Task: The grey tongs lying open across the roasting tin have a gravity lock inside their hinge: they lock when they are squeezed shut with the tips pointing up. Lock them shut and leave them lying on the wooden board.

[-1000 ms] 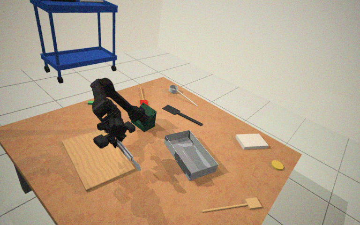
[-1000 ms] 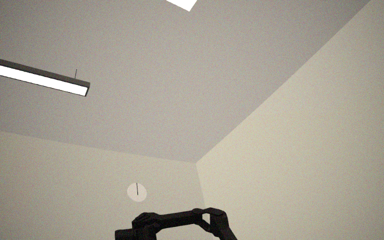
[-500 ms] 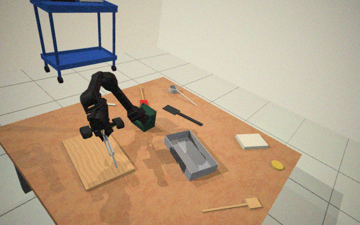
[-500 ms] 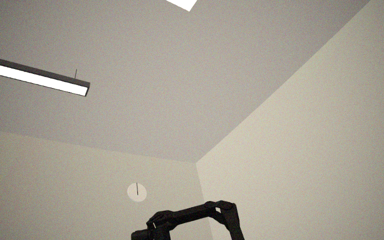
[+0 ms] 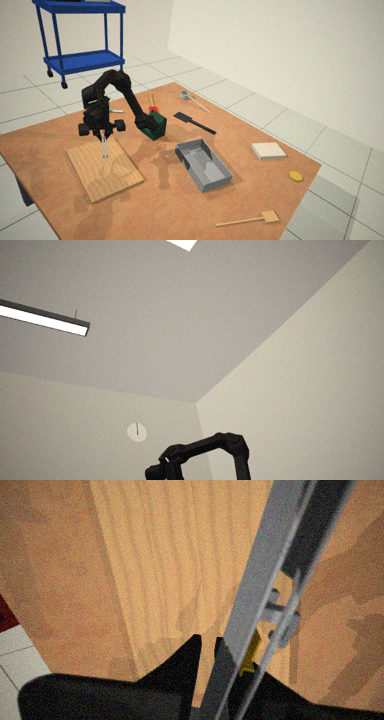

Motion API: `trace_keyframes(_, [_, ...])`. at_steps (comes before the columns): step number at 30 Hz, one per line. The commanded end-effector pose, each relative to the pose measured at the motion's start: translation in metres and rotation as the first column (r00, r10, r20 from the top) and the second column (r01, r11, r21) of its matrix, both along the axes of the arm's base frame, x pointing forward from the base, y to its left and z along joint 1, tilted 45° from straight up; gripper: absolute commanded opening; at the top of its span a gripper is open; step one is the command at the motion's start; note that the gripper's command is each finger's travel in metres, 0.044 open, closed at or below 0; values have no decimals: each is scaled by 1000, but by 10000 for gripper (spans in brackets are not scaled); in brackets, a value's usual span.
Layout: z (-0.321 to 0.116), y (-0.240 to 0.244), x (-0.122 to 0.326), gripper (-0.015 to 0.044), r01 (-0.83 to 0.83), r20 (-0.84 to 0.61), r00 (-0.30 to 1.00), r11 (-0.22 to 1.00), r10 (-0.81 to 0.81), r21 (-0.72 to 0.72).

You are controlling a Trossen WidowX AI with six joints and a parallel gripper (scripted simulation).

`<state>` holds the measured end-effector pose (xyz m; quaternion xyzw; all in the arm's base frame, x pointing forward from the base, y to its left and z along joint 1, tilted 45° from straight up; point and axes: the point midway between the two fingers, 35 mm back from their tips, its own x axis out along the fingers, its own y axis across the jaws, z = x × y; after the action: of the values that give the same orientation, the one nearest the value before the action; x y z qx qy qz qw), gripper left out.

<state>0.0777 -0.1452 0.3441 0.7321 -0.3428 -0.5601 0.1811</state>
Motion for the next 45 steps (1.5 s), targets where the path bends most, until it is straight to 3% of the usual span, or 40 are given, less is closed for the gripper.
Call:
trace_keyframes(1, [0, 1, -1, -150, -1, 7, 1000, 1000, 1, 0])
trace_keyframes(45, [4, 32, -28, -150, -334, 128, 914, 892, 385, -305])
